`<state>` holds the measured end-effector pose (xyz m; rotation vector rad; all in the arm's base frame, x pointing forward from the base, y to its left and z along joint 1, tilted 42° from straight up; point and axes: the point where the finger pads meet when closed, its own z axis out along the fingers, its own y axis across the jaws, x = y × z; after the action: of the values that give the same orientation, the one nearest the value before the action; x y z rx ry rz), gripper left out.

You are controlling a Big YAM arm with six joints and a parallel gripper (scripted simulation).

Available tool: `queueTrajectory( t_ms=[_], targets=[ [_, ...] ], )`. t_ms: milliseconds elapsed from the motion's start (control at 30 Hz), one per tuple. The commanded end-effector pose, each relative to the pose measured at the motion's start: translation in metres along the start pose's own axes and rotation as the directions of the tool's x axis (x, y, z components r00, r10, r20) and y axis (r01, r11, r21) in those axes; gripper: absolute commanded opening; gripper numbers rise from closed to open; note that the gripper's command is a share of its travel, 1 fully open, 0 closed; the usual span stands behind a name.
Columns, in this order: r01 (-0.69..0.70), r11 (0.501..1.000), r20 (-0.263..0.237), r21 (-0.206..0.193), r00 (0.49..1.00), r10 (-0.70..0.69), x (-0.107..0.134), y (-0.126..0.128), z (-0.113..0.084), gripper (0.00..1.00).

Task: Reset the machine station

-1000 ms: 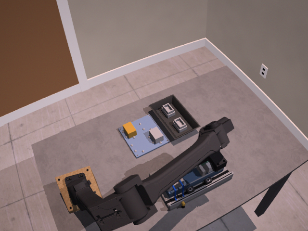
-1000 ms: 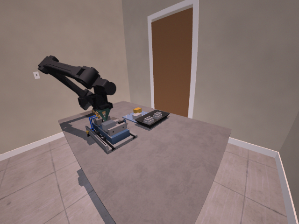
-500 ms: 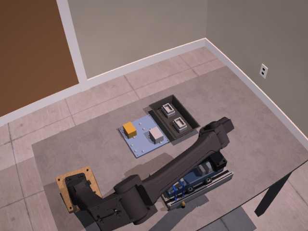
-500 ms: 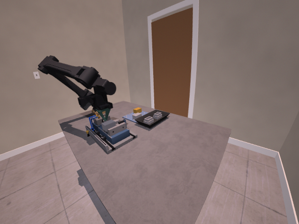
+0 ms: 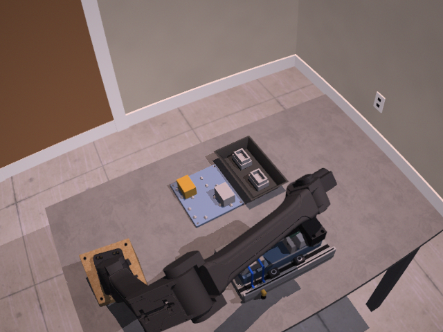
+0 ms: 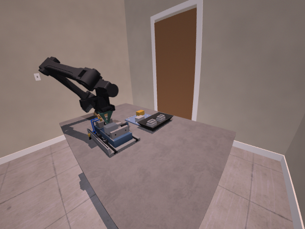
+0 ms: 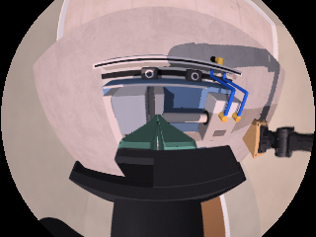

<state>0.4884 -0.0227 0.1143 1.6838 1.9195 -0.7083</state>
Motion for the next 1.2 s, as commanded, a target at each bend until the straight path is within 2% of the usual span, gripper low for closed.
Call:
queueTrajectory(
  t_ms=[0,267,1167],
  targets=[
    [-0.049,0.997,-0.005,-0.055,0.999,0.049,-0.0211,0.0200,-0.0164,0.00],
    [-0.044,0.998,-0.004,-0.045,0.999,0.044,-0.0210,0.0202,-0.0128,0.00],
    [-0.032,0.998,-0.003,-0.049,0.999,0.031,-0.0151,0.0210,-0.0158,0.00]
  ],
)
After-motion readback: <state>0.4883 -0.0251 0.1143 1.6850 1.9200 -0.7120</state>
